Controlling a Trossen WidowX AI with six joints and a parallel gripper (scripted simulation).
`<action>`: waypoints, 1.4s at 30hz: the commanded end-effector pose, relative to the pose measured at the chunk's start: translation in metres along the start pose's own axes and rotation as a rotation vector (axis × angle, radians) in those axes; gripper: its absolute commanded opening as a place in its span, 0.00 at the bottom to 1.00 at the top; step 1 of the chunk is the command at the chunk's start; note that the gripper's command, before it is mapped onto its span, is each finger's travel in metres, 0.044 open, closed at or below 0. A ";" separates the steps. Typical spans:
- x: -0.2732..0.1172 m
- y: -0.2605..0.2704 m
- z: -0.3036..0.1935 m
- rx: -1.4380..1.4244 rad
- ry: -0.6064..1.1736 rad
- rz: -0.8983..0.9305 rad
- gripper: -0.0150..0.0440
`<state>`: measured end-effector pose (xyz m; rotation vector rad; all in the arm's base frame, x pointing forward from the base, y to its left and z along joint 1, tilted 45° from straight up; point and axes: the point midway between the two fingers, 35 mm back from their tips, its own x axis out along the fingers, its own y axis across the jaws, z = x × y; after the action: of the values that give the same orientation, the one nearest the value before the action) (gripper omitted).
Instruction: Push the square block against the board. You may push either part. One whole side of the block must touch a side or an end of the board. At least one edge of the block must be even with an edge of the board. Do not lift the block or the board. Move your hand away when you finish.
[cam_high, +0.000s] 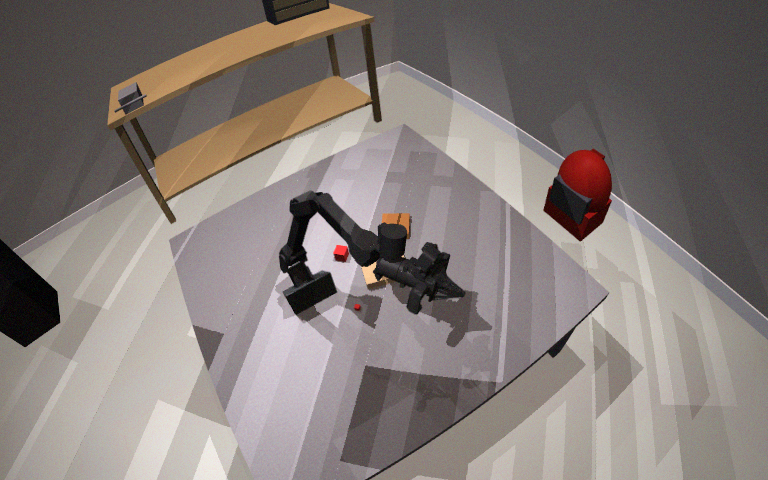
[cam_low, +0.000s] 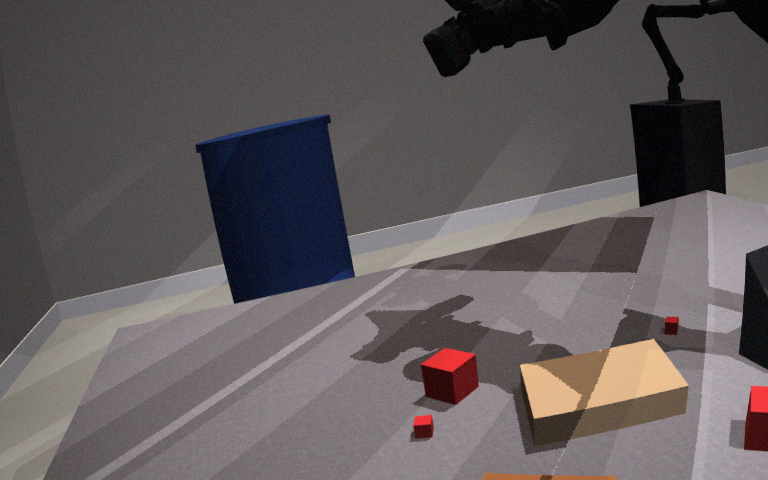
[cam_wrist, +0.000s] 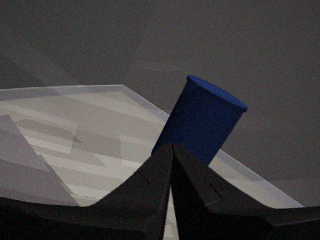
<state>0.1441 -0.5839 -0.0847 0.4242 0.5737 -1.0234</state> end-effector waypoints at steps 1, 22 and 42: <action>-0.004 0.020 -0.018 0.075 0.085 0.043 0.25; -0.067 0.119 -0.123 0.471 0.638 0.124 0.25; -0.183 0.190 -0.201 0.791 1.197 -0.050 0.25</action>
<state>0.1915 -0.2773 -0.1204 1.7106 1.1704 -0.9253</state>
